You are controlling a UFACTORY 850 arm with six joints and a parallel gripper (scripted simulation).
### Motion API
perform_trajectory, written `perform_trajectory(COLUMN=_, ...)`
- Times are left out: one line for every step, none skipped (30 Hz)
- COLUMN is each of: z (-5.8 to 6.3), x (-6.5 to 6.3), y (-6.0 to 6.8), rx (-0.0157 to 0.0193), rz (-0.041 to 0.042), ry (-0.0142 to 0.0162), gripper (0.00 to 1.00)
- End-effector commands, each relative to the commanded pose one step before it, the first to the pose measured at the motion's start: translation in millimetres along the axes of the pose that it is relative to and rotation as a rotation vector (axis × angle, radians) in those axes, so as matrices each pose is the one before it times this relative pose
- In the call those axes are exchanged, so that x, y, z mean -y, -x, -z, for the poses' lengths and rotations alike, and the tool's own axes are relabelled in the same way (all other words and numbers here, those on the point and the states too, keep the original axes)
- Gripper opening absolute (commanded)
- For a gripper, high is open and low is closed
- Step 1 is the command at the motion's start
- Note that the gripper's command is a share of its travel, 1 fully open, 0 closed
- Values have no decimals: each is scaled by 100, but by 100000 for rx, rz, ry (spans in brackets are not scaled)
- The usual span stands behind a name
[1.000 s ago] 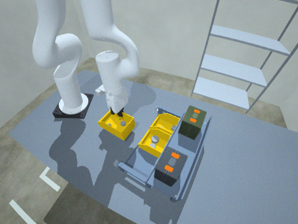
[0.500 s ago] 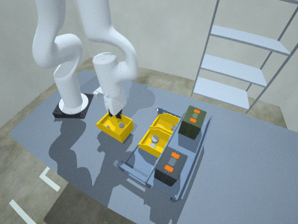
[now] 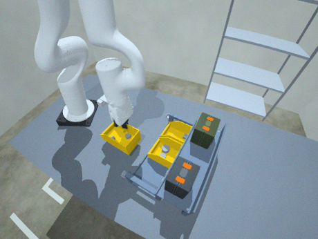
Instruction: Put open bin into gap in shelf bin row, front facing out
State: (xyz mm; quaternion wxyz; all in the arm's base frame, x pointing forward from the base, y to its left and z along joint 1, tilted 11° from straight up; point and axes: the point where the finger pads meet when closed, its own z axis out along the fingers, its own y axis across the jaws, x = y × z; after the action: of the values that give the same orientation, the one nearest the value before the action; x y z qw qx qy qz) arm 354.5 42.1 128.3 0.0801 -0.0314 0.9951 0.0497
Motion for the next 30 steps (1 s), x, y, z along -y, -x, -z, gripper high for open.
perform_trajectory(z=22, x=20, y=70, rx=321, rz=29, ry=138, gripper=0)
perform_trajectory(z=0, x=0, y=0, rx=0, rz=0, ry=0, gripper=0)
perform_trajectory(z=-1, x=287, y=11, rx=-108, rz=-15, ry=-82, gripper=0)
perform_trajectory(z=-10, x=300, y=8, rx=27, rz=4, ry=19, gripper=0)
perform_trajectory(z=-10, x=300, y=8, rx=27, rz=4, ry=19, gripper=0)
perform_trajectory(z=-10, x=300, y=8, rx=27, rz=4, ry=19, gripper=0)
perform_trajectory(z=-10, x=300, y=8, rx=27, rz=4, ry=19, gripper=0)
perform_trajectory(z=0, x=0, y=0, rx=0, rz=0, ry=0, gripper=0)
perform_trajectory(z=0, x=0, y=0, rx=0, rz=0, ry=0, gripper=0)
perform_trajectory(z=0, x=0, y=0, rx=0, rz=0, ry=0, gripper=0)
perform_trajectory(z=0, x=0, y=0, rx=0, rz=0, ry=0, gripper=0)
perform_trajectory(z=0, x=0, y=0, rx=0, rz=0, ry=0, gripper=0)
perform_trajectory(z=0, x=0, y=0, rx=0, rz=0, ry=0, gripper=0)
perform_trajectory(z=0, x=0, y=0, rx=0, rz=0, ry=0, gripper=0)
perform_trajectory(z=0, x=0, y=0, rx=0, rz=0, ry=0, gripper=0)
perform_trajectory(z=0, x=0, y=0, rx=0, rz=0, ry=0, gripper=0)
perform_trajectory(z=0, x=0, y=0, rx=0, rz=0, ry=0, gripper=0)
perform_trajectory(z=0, x=0, y=0, rx=0, rz=0, ry=0, gripper=0)
perform_trajectory(z=0, x=0, y=0, rx=0, rz=0, ry=0, gripper=0)
perform_trajectory(z=-3, x=288, y=10, rx=-86, rz=-10, ry=-53, gripper=0)
perform_trajectory(z=-10, x=300, y=8, rx=22, rz=3, ry=11, gripper=0)
perform_trajectory(z=-10, x=300, y=8, rx=22, rz=3, ry=11, gripper=0)
perform_trajectory(z=-10, x=300, y=8, rx=22, rz=3, ry=11, gripper=0)
perform_trajectory(z=-10, x=300, y=8, rx=22, rz=3, ry=11, gripper=0)
perform_trajectory(z=0, x=0, y=0, rx=0, rz=0, ry=0, gripper=0)
perform_trajectory(z=0, x=0, y=0, rx=0, rz=0, ry=0, gripper=0)
perform_trajectory(z=0, x=0, y=0, rx=0, rz=0, ry=0, gripper=0)
perform_trajectory(z=0, x=0, y=0, rx=0, rz=0, ry=0, gripper=0)
perform_trajectory(z=0, x=0, y=0, rx=0, rz=0, ry=0, gripper=0)
perform_trajectory(z=0, x=0, y=0, rx=0, rz=0, ry=0, gripper=0)
